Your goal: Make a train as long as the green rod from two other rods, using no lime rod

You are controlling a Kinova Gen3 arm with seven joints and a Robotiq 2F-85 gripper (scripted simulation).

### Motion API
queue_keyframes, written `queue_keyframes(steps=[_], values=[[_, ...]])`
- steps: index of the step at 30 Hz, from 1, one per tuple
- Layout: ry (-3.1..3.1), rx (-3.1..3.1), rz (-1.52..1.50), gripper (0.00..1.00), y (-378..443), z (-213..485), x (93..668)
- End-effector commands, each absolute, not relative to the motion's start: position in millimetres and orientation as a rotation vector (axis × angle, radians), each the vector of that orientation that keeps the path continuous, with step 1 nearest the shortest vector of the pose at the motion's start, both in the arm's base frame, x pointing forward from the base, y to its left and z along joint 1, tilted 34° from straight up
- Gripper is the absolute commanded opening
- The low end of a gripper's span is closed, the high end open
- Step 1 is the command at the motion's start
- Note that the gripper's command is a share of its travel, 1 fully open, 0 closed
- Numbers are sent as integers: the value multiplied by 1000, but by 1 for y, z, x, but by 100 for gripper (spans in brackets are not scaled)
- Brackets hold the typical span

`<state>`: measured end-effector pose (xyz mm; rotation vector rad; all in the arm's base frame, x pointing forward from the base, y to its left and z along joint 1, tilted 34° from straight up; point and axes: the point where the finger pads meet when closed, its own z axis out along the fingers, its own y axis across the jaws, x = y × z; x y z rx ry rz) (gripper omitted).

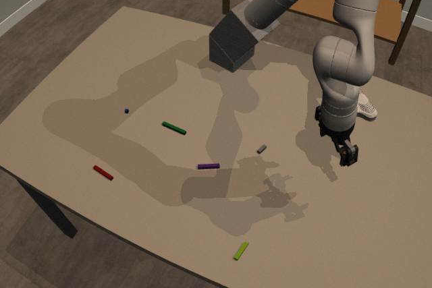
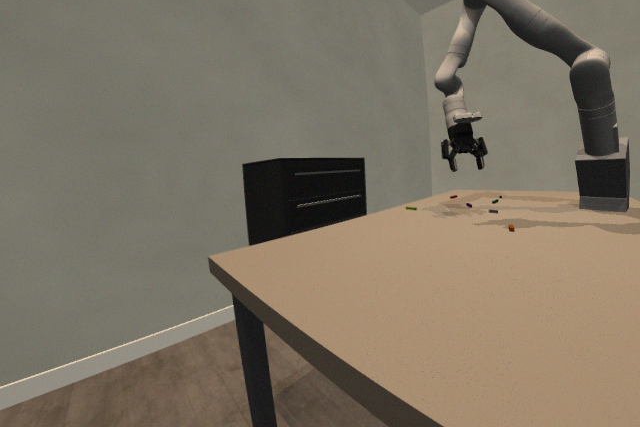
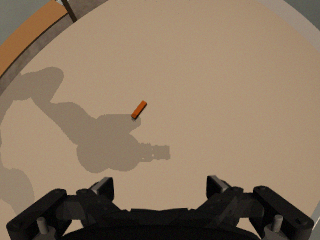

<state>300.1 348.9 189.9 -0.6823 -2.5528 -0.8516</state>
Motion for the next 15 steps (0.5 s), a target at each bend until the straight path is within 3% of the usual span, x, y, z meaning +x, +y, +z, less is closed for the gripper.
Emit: queue_keyframes(steps=[1,15], values=[[-2551,-681,-850,100,349,189,299],[-2466,-773,-874,100,372,192,283]])
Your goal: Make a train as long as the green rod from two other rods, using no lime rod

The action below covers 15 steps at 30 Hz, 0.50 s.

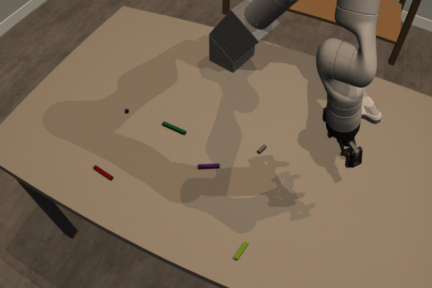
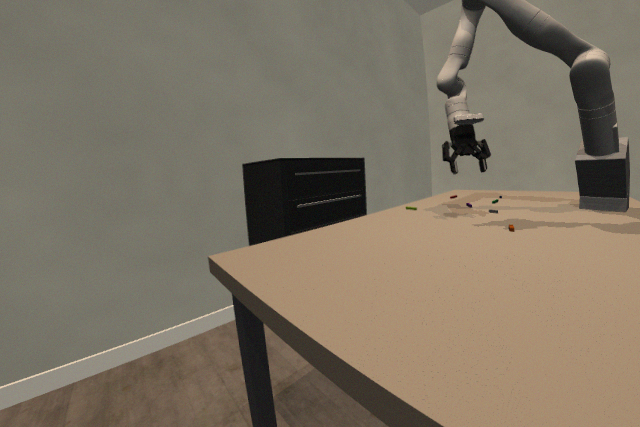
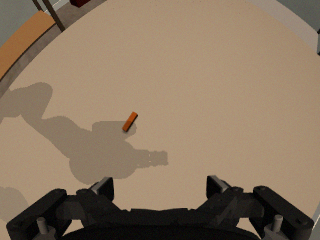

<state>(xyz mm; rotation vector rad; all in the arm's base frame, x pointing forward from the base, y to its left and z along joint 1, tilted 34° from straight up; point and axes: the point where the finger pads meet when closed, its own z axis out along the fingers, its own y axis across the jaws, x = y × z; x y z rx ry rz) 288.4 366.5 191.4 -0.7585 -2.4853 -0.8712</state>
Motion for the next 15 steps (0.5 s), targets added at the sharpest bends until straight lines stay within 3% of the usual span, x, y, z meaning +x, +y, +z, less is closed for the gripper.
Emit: queue_keyframes(steps=[1,15], values=[[-2466,-773,-874,100,372,192,283],[-2409,-835,-884,100,385,193,273]])
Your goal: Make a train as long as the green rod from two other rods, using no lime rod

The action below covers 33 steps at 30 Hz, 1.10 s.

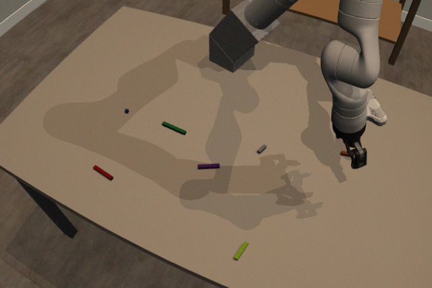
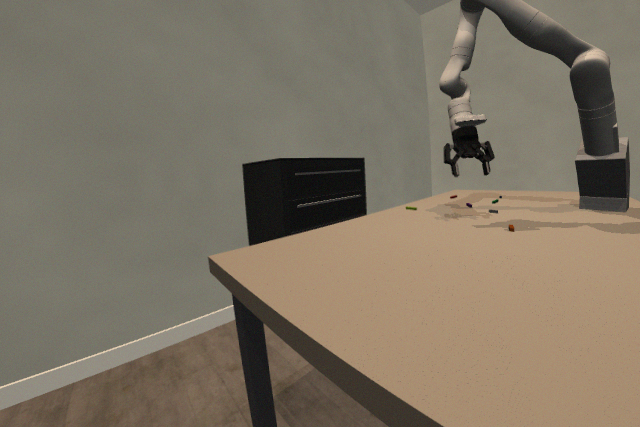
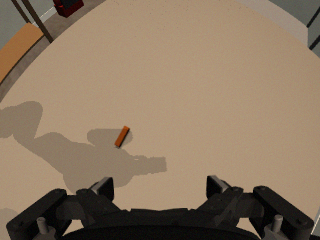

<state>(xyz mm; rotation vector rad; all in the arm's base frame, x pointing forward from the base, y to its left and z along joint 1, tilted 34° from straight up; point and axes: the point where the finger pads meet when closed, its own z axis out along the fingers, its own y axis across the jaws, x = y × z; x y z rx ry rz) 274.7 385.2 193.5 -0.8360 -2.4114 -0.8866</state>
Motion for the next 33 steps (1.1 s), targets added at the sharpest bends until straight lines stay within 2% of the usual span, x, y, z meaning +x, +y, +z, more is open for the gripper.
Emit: queue_keyframes(steps=[1,33], values=[[-2409,-835,-884,100,385,193,273],[-2270,-991,-890,100,413,194,250]])
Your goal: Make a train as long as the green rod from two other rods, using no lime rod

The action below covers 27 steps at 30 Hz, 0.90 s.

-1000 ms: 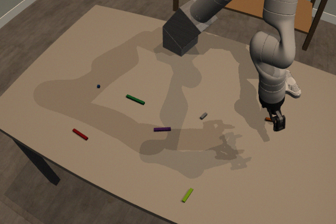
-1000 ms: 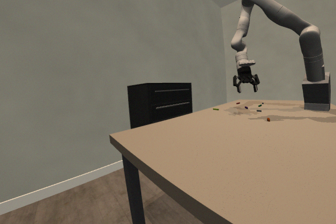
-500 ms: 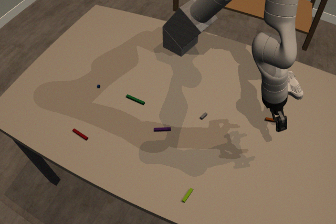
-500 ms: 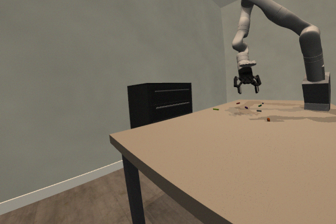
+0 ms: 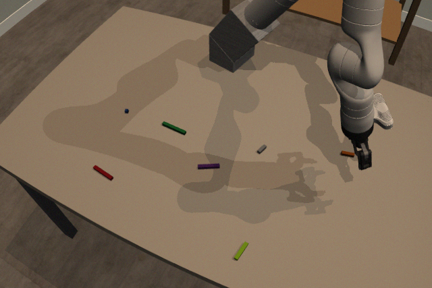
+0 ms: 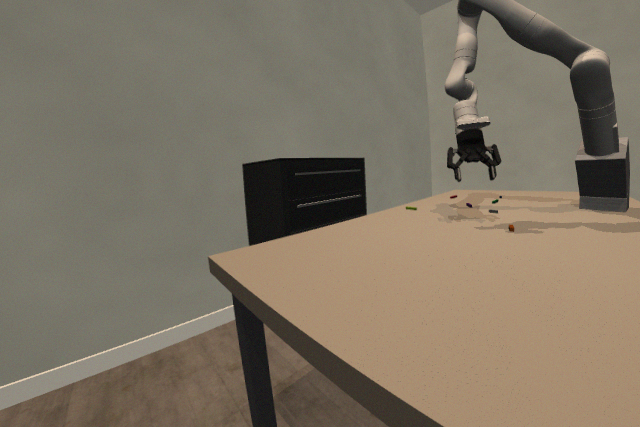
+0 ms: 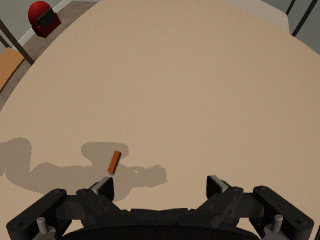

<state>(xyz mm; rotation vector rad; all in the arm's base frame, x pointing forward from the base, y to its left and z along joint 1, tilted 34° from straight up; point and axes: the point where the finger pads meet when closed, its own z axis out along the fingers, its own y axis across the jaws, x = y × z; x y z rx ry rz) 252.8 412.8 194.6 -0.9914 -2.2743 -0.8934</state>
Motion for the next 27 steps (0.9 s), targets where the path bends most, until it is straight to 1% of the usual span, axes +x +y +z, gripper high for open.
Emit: queue_keyframes(steps=[1,27], values=[[-2270,-991,-890,100,413,194,250],[-2162,-1114,-878,100,430,192,234]])
